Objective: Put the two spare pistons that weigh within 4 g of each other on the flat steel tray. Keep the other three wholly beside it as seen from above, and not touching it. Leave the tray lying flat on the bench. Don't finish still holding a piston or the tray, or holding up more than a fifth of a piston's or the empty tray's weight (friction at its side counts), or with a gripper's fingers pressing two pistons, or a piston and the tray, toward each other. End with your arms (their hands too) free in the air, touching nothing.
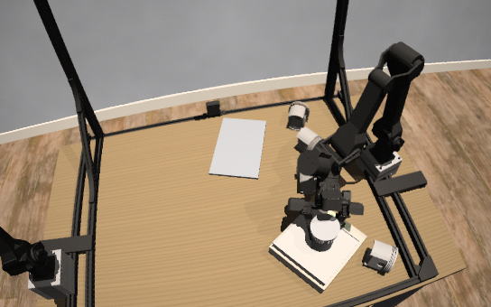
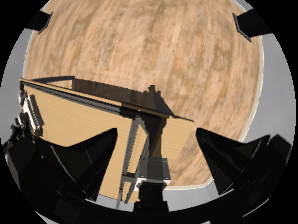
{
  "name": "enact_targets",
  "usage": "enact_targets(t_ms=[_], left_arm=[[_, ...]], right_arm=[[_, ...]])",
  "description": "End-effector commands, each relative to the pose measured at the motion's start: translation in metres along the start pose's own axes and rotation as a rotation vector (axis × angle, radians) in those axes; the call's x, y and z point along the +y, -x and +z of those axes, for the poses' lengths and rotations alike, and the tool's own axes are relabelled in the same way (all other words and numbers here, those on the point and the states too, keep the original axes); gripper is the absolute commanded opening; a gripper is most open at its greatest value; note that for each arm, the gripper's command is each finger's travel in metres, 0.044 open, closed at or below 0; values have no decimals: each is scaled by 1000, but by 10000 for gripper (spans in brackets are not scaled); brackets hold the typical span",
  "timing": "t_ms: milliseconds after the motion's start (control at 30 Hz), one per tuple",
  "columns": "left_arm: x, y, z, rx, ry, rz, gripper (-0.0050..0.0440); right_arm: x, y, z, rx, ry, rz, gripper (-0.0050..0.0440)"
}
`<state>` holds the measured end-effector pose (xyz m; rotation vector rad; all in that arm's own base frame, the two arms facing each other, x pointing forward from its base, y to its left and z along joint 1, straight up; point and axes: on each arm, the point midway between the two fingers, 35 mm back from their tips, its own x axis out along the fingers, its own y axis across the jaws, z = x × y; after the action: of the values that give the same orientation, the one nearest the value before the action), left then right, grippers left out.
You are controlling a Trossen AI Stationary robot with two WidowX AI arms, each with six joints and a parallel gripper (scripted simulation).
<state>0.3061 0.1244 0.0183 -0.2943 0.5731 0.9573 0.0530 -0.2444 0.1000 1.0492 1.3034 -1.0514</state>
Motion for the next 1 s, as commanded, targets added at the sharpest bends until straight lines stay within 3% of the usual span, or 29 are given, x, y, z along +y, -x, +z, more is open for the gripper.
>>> enact_targets(t_ms=[0,967], left_arm=[[-2,4,10,-13,10,-6,158],[-1,29,45,-13,10,-6,158]], right_arm=[[0,0,0,0,0,1,440],[0,0,0,0,0,1,440]])
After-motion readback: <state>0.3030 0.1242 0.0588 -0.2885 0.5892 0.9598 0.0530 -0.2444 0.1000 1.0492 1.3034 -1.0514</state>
